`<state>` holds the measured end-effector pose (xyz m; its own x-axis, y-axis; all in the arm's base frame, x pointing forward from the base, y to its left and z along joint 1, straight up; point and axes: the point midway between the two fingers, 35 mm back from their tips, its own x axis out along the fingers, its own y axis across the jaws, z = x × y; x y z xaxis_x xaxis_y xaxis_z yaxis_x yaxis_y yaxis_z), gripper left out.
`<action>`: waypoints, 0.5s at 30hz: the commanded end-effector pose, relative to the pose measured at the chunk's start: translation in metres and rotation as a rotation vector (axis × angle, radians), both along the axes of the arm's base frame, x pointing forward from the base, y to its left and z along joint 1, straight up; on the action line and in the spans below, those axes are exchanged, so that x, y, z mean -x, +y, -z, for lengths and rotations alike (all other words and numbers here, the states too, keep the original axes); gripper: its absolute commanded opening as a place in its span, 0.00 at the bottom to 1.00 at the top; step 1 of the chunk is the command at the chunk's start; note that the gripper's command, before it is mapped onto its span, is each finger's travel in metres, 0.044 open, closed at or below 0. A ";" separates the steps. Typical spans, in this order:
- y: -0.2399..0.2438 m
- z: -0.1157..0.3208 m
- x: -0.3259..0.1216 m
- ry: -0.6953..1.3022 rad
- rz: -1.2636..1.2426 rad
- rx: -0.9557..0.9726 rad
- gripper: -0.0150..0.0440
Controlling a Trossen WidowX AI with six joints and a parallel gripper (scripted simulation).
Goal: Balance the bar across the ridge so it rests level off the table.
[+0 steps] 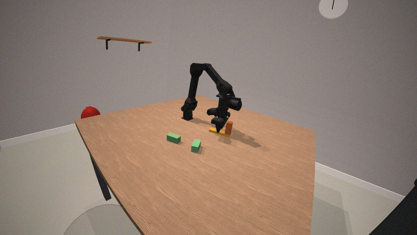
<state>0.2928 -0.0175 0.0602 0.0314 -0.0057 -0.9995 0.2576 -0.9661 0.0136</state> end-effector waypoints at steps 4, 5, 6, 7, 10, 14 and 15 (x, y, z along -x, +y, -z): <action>0.001 0.013 0.001 0.008 0.004 -0.004 0.79; 0.001 0.014 0.001 0.008 0.004 -0.004 0.79; 0.001 0.014 0.001 0.008 0.004 -0.004 0.79; 0.001 0.014 0.001 0.008 0.004 -0.004 0.79; 0.001 0.014 0.001 0.008 0.004 -0.004 0.79; 0.001 0.014 0.001 0.008 0.004 -0.004 0.79; 0.001 0.014 0.001 0.008 0.004 -0.004 0.79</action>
